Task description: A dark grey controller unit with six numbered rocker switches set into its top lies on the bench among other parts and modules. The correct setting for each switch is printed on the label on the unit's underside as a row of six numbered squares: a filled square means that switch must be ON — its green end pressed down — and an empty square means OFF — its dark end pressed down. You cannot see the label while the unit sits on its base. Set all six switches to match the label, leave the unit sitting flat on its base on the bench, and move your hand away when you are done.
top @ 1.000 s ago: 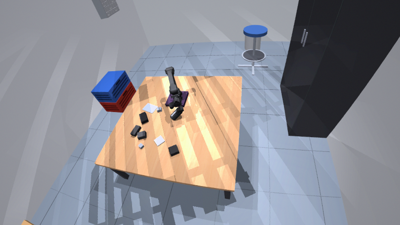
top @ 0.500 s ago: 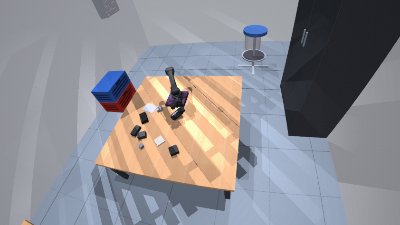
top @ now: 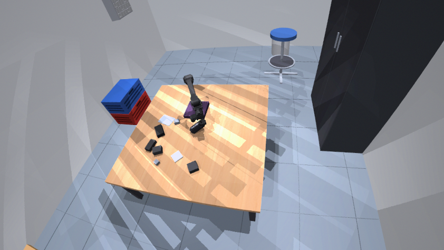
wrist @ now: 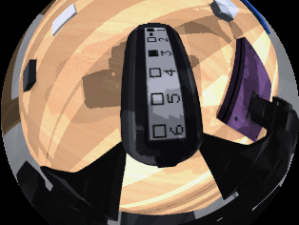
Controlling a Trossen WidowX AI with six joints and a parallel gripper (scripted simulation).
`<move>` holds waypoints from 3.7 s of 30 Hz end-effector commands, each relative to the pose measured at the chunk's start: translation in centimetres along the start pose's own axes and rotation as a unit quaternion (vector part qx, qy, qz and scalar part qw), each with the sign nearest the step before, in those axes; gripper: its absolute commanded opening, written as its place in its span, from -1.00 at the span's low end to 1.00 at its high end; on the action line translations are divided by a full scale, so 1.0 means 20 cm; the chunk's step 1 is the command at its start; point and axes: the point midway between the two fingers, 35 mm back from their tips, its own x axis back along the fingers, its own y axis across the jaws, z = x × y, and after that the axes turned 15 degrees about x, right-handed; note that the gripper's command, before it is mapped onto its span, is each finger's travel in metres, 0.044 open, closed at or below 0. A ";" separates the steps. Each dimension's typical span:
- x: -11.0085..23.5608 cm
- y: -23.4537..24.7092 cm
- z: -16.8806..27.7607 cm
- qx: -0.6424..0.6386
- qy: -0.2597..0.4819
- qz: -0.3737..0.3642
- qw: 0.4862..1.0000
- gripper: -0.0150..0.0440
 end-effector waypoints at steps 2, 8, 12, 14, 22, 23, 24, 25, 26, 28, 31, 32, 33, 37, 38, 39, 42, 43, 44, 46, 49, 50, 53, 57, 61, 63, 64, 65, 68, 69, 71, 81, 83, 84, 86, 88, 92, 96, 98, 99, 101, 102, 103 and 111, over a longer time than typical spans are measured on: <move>-0.04 -0.02 0.00 -0.006 -0.002 0.010 1.000 0.65; -0.06 -0.02 0.01 -0.006 -0.002 0.010 1.000 0.65; -0.08 -0.01 0.02 -0.006 -0.002 0.010 1.000 0.65; -0.08 -0.01 0.02 -0.006 -0.002 0.010 1.000 0.65; -0.11 -0.01 0.04 -0.006 -0.002 0.010 1.000 0.65; -0.12 -0.01 0.04 -0.006 -0.002 0.010 1.000 0.65; -0.12 -0.01 0.04 -0.006 -0.002 0.010 1.000 0.65; -0.12 -0.01 0.04 -0.006 -0.002 0.010 1.000 0.65; -0.13 -0.01 0.04 -0.006 -0.002 0.010 1.000 0.65; -0.13 -0.01 0.05 -0.006 -0.002 0.010 1.000 0.65; -0.15 -0.01 0.05 -0.006 -0.002 0.010 1.000 0.65; -0.15 -0.01 0.05 -0.006 -0.002 0.010 1.000 0.65; -0.15 -0.01 0.05 -0.006 -0.002 0.010 1.000 0.65; -0.17 0.00 0.06 -0.006 -0.002 0.010 1.000 0.65; -0.17 0.00 0.06 -0.006 -0.002 0.010 1.000 0.65; -0.18 0.00 0.06 -0.006 -0.002 0.010 1.000 0.65; -0.19 0.00 0.06 -0.006 -0.002 0.010 1.000 0.65; -0.19 0.00 0.07 -0.006 -0.002 0.010 1.000 0.65; -0.19 0.00 0.07 -0.006 -0.002 0.010 1.000 0.65; -0.20 0.00 0.07 -0.006 -0.002 0.010 1.000 0.65; -0.21 0.00 0.07 -0.006 -0.002 0.010 1.000 0.65; -0.22 0.00 0.07 -0.006 -0.002 0.010 1.000 0.65; -0.23 0.00 0.08 -0.006 -0.002 0.010 1.000 0.65; -0.25 0.00 0.08 -0.006 -0.002 0.010 1.000 0.65; -0.26 0.00 0.08 -0.006 -0.002 0.010 1.000 0.65; -0.27 0.00 0.08 -0.006 -0.002 0.010 1.000 0.65; -0.27 0.00 0.08 -0.006 -0.002 0.010 1.000 0.65; -0.28 0.00 0.08 -0.006 -0.002 0.010 1.000 0.65; -0.29 0.00 0.09 -0.006 -0.002 0.010 1.000 0.65; -0.29 0.00 0.09 -0.006 -0.002 0.010 1.000 0.65; -0.30 0.00 0.09 -0.006 -0.002 0.010 1.000 0.65; -0.32 0.00 0.09 -0.005 -0.001 0.008 1.000 0.65; -0.31 0.01 0.09 -0.004 0.000 0.007 1.000 0.65; -0.31 0.01 0.09 -0.004 0.001 0.006 1.000 0.65; -0.31 0.02 0.10 -0.001 0.003 0.002 1.000 0.74; -0.31 0.02 0.10 -0.001 0.003 0.002 1.000 0.92; -0.31 0.02 0.10 -0.001 0.003 0.002 1.000 1.00; -0.31 0.02 0.10 -0.001 0.003 0.002 1.000 1.00; -0.30 0.02 0.09 -0.001 0.003 0.002 1.000 1.00; -0.28 0.02 0.07 -0.001 0.003 0.002 1.000 1.00; -0.22 0.00 -0.03 -0.001 0.002 0.002 1.000 1.00; -0.19 -0.01 -0.08 -0.001 0.002 0.002 1.000 1.00; -0.15 -0.03 -0.13 -0.001 0.002 0.002 1.000 1.00; -0.10 -0.06 -0.19 -0.001 0.001 0.002 1.000 1.00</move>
